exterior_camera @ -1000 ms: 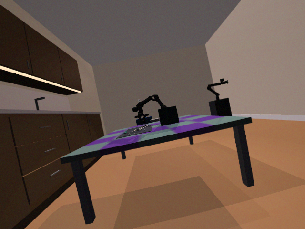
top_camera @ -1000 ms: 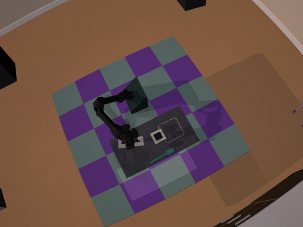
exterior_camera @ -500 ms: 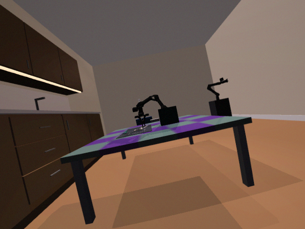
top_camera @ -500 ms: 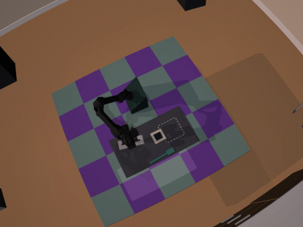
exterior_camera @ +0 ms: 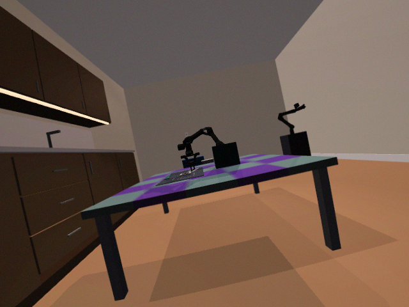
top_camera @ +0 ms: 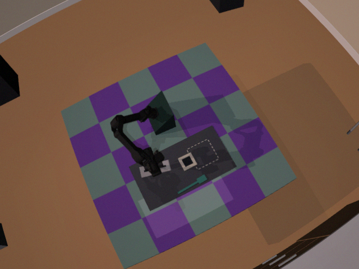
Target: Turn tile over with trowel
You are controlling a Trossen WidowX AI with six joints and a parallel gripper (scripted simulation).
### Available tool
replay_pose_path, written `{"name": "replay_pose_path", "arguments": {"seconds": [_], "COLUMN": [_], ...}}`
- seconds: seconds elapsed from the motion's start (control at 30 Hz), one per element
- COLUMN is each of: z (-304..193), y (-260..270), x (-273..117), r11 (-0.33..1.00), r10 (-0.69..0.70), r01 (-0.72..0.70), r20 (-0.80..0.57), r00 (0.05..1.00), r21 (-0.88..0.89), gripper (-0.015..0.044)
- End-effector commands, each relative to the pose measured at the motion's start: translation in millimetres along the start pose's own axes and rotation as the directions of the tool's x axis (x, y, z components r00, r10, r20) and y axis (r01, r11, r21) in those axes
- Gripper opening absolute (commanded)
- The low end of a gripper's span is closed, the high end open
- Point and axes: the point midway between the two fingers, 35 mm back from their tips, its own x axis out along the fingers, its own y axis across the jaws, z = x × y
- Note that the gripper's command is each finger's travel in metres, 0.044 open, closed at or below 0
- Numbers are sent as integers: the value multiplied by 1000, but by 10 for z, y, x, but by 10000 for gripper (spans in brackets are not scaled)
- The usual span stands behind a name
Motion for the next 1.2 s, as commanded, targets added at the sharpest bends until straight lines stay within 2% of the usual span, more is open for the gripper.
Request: {"name": "replay_pose_path", "arguments": {"seconds": [0.0,0.37,0.53,0.7,0.9,1.17], "z": [2,3,4,4,-9,-8], "y": [2,0,2,1,-17,-22], "x": [1,-24,-448,-448,-447,-391], "r11": [1000,1000,1000,1000,989,988], "r10": [1,1,1,1,1,1], "r01": [-1,-1,-1,-1,-1,-1], "r20": [1,1,3,3,3,3], "r00": [1000,1000,1000,1000,1000,1000], "r21": [-6,-6,-6,-1,150,155], "gripper": [270,270,270,270,270,270]}}
